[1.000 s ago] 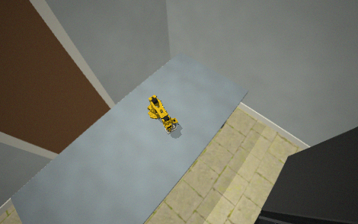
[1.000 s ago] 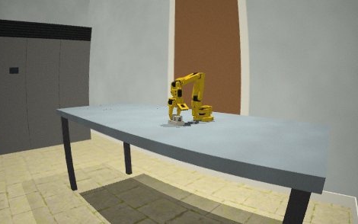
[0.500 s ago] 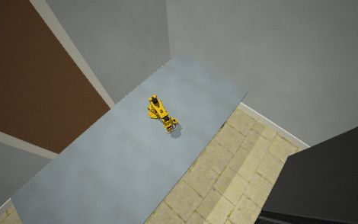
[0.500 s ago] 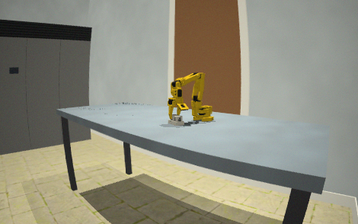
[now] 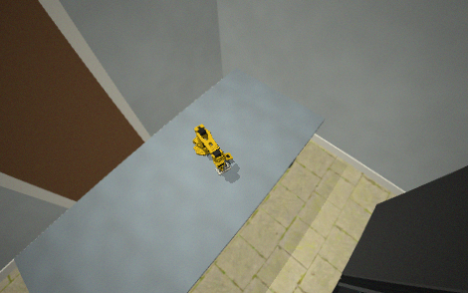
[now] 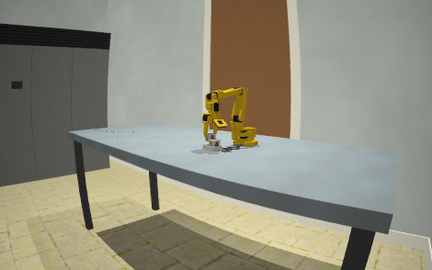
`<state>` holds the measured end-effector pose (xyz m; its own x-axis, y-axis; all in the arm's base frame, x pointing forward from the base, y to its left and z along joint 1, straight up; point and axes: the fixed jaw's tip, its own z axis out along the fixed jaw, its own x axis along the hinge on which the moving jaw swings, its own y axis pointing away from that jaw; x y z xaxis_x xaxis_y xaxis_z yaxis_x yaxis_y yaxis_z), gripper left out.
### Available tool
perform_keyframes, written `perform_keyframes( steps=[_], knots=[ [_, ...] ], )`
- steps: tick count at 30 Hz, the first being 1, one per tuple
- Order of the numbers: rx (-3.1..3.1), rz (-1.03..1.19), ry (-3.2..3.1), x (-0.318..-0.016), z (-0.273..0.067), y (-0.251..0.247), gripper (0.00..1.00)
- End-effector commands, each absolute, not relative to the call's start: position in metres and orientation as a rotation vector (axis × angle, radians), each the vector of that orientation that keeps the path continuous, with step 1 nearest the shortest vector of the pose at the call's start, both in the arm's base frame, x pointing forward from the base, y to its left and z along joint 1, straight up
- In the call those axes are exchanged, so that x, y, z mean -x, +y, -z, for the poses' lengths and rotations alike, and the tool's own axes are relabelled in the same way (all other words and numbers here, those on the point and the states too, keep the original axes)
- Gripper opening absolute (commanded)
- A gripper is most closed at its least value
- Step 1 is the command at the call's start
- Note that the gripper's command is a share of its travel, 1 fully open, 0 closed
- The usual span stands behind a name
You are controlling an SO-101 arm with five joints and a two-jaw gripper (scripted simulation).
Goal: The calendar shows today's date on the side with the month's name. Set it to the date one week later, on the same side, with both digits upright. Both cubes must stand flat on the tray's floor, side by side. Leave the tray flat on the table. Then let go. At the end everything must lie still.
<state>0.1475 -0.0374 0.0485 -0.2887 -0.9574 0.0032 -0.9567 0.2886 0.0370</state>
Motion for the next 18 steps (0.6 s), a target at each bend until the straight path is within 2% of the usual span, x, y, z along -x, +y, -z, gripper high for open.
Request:
perform_keyframes(
  steps=[1, 8, 18],
  knots=[
    [-1.870, -0.033, -2.545, -0.154, -0.069, -0.039, 0.00],
    [-1.870, -0.033, -2.545, -0.151, -0.082, -0.038, 0.00],
    [-1.879, -0.032, -2.538, -0.151, -0.082, -0.037, 0.00]
  ],
)
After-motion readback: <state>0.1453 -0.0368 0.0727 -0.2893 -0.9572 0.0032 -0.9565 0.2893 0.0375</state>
